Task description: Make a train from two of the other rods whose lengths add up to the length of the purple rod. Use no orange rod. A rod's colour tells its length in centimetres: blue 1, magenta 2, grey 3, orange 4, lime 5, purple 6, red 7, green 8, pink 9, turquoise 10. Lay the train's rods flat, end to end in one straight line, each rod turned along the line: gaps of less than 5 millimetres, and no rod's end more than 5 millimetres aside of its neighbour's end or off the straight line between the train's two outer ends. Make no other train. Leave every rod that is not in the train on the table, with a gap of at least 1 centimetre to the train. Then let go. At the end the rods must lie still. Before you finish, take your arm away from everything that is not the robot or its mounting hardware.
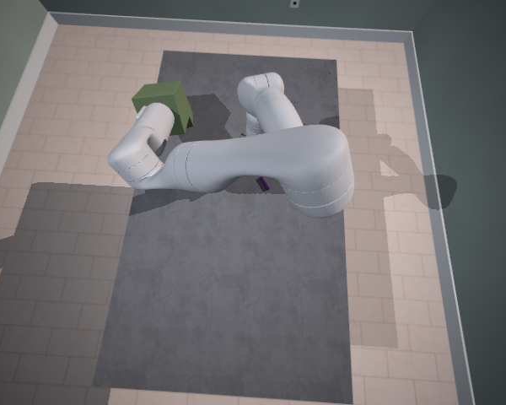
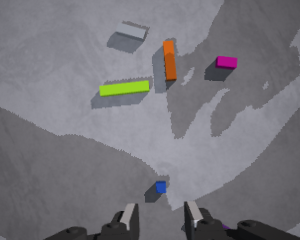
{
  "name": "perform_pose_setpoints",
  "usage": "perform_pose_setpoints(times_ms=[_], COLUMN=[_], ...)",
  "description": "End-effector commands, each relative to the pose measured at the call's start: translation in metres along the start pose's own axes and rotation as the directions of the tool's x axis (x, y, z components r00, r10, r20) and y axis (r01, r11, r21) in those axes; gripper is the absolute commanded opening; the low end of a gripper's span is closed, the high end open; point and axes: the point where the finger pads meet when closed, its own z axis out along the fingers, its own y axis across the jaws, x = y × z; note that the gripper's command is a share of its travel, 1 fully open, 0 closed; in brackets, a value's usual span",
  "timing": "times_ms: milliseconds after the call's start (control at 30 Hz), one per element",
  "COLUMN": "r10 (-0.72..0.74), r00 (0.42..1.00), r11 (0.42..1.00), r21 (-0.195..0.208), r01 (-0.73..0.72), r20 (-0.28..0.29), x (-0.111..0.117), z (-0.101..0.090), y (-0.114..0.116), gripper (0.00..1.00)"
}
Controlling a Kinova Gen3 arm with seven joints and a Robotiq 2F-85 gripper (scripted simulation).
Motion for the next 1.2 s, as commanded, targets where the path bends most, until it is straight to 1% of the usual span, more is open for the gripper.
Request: perform_pose_setpoints(times_ms=[0,767,967,1167], r10=[0.0,0.014,0.066,0.166], r00=[1.0,1.0,0.998,0.986], r11=[1.0,1.0,0.998,0.986], r21=[-0.001,-0.001,0.001,0.003], r01=[0.0,-0.014,-0.066,-0.166], r20=[-0.002,-0.002,-0.001,-0.001], x=[0.0,0.001,0.005,0.012], z=[-0.001,-0.001,0.0,0.001], y=[0.0,0.0,-0.001,-0.003], gripper=[1.0,1.0,1.0,1.0])
